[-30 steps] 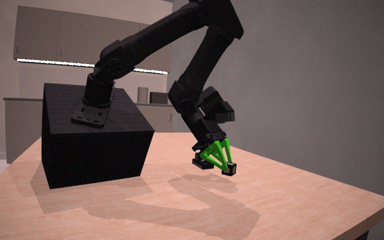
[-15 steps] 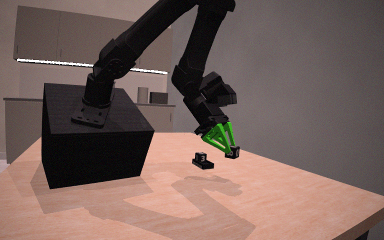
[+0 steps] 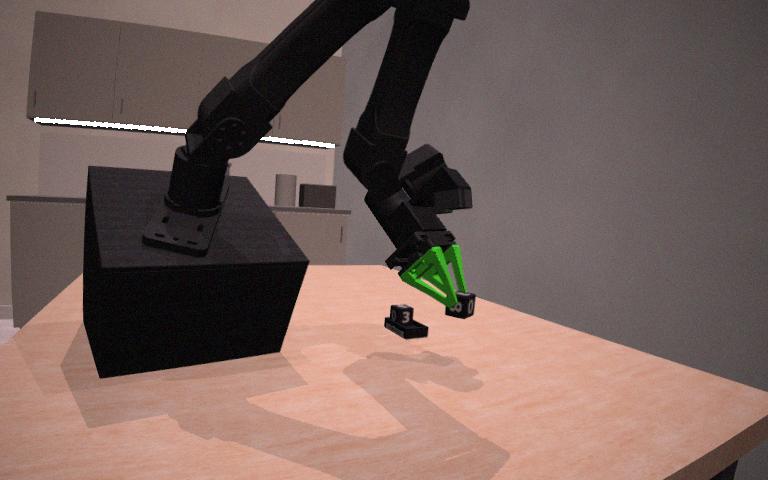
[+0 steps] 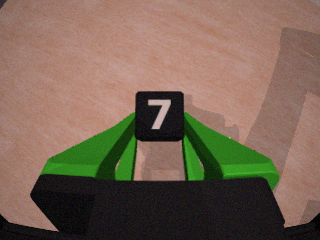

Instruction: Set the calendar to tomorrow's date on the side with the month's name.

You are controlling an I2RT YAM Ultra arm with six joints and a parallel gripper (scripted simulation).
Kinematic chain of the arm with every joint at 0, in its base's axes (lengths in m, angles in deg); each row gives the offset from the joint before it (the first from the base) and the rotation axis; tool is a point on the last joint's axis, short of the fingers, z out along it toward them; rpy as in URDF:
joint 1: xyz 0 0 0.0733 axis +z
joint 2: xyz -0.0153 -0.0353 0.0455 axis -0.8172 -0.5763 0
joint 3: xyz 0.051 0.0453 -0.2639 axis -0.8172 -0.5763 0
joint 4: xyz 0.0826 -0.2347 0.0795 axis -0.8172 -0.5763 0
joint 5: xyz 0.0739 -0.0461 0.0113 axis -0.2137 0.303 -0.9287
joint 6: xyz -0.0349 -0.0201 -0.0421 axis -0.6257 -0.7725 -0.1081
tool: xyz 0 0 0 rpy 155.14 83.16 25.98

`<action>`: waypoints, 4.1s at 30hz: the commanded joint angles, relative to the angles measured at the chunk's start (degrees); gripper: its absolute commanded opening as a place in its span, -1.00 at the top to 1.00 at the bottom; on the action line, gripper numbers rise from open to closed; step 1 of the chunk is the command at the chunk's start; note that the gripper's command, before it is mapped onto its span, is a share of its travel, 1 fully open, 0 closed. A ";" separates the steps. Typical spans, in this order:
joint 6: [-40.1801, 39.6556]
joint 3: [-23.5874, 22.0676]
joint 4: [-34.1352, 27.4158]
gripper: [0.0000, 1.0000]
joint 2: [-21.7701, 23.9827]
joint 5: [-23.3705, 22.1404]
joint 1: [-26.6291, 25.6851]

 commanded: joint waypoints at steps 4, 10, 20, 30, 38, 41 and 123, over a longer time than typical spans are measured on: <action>2.15 1.45 -5.97 0.49 2.40 -1.72 -0.35; 5.33 3.53 -15.28 0.49 5.36 -5.12 -1.38; 11.46 7.54 -33.18 0.49 11.04 -11.67 -3.36; 12.11 9.34 -37.54 0.49 11.80 -14.30 -4.37; 14.17 16.59 -54.11 0.49 14.39 -24.85 -8.46; 14.29 17.02 -55.11 0.49 14.55 -25.48 -8.71; 1.23 72.27 -119.80 0.49 -13.61 -70.30 -30.49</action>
